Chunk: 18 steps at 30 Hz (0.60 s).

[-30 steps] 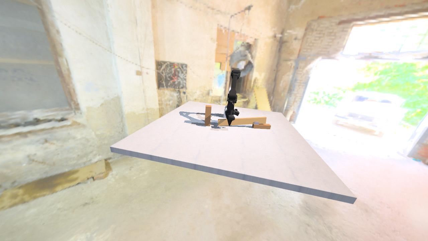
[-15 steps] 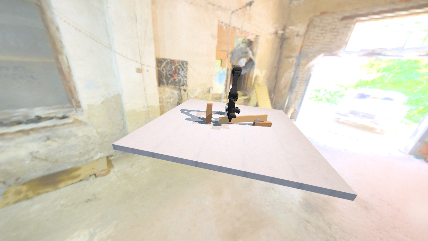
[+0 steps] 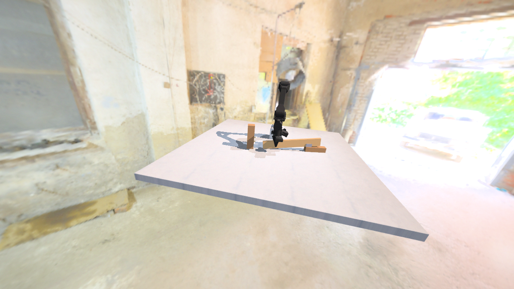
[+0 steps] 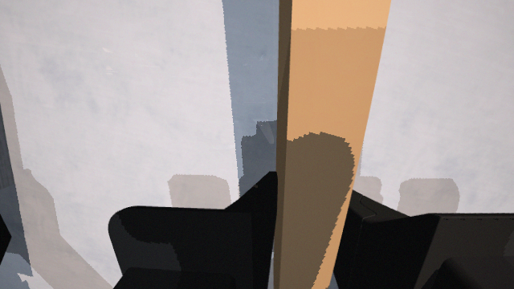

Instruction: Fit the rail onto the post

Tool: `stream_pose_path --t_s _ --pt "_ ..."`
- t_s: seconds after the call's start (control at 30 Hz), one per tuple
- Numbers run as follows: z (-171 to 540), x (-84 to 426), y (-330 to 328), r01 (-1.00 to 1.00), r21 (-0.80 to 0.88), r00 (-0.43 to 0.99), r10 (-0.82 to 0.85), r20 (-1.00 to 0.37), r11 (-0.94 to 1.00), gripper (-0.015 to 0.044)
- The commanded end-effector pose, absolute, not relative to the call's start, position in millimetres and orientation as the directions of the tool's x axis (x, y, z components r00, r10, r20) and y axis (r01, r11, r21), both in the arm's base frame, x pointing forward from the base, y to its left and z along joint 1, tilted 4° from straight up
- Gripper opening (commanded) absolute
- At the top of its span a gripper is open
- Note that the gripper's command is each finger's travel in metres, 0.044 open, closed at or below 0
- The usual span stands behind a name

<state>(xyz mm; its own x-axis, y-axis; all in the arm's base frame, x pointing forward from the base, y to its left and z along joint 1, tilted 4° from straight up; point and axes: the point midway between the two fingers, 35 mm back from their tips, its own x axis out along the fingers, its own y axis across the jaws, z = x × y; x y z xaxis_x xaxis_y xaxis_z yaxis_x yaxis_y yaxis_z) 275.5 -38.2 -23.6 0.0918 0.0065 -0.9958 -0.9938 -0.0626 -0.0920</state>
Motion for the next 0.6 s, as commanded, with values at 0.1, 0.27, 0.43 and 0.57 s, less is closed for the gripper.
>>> stream_pose_path --t_s 0.1,0.27,0.43,0.57 --pt "-23.1 275.3 -38.2 -0.994 -0.090 0.090 0.004 -0.996 -0.064 0.0000" --pt "-20.5 274.9 -38.1 -0.994 -0.090 0.090 0.004 -0.996 -0.064 0.0000" --pt "-18.0 274.7 -38.1 -0.994 -0.090 0.090 0.004 -0.996 -0.064 0.0000" --pt "-15.9 274.8 -38.1 -0.994 -0.090 0.090 0.004 -0.996 -0.064 0.0000"
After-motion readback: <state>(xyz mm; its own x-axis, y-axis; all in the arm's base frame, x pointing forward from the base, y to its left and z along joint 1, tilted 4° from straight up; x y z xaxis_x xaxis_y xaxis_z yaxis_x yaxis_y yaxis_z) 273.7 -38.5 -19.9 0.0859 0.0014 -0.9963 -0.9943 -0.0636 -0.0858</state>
